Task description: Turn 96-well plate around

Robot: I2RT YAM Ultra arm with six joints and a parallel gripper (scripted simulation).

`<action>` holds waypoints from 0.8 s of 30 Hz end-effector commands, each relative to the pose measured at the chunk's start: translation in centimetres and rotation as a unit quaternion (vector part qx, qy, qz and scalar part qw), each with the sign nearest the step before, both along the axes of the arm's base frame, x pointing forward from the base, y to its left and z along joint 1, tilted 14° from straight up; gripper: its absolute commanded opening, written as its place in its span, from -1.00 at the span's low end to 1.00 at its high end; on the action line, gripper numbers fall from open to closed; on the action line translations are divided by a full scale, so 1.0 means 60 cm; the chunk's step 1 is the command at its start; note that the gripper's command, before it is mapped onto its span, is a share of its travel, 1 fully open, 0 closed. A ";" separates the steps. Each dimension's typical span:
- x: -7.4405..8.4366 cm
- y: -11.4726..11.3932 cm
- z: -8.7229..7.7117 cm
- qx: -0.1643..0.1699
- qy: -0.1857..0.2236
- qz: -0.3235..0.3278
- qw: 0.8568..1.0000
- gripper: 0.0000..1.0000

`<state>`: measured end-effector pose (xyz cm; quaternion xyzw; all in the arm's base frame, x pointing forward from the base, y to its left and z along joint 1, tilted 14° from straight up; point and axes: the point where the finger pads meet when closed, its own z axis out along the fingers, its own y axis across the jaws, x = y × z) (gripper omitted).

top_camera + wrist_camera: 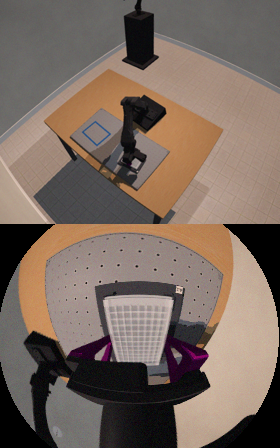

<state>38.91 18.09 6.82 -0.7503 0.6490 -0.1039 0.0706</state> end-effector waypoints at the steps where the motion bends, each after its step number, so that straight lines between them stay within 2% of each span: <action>1: -0.001 0.015 0.049 0.017 -0.015 0.004 1.000 -1.00; 24: -0.018 0.015 0.105 0.018 -0.015 0.004 1.000 -1.00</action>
